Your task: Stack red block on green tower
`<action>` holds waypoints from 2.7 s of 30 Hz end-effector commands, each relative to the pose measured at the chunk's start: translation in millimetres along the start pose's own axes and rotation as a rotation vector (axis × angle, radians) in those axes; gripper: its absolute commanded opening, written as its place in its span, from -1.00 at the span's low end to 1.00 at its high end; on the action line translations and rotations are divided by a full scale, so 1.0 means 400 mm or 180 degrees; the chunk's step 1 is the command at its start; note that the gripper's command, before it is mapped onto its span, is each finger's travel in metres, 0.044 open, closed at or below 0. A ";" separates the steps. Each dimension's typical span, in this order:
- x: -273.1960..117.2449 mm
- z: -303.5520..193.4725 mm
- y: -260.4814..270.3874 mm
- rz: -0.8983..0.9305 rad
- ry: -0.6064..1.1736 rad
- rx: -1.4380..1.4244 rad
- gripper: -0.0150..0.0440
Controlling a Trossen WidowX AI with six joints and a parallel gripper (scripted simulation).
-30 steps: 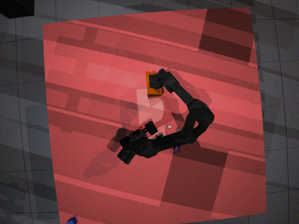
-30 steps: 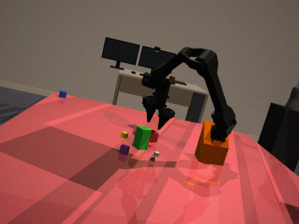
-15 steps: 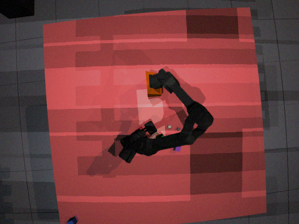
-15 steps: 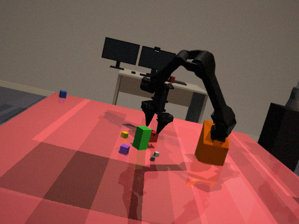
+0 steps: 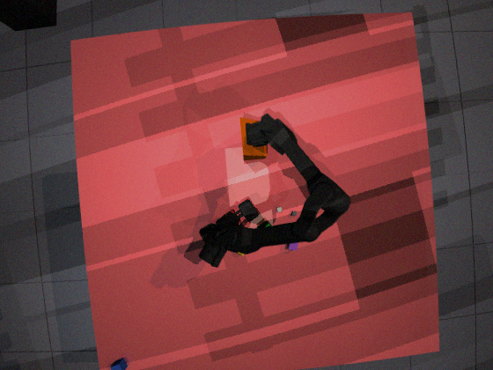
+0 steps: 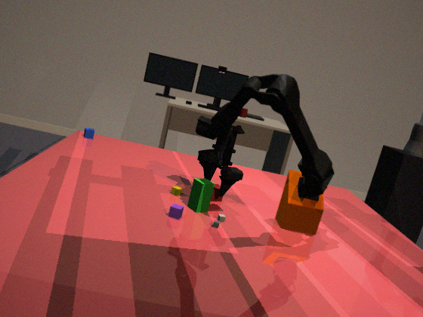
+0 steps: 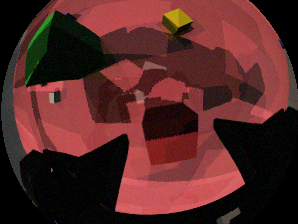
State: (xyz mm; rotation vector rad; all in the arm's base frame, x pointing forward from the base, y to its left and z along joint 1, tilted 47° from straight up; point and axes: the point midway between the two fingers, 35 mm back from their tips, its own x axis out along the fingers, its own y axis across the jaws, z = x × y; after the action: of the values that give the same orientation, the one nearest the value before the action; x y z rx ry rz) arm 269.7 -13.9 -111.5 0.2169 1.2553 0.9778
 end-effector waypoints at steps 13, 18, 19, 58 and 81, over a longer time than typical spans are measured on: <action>0.050 -0.006 0.008 0.0028 -0.0006 0.0028 1.00; 0.050 -0.006 0.008 0.0028 -0.0006 0.0028 1.00; 0.050 -0.006 0.008 0.0028 -0.0006 0.0028 1.00; -0.132 -0.006 0.003 0.0018 -0.0001 0.0029 -0.49; -0.253 0.033 0.026 0.0001 0.0008 0.0035 -0.49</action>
State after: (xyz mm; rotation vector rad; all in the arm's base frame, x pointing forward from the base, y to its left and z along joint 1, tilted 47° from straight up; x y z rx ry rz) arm 268.9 -81.7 -40.8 0.2334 1.2650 0.9757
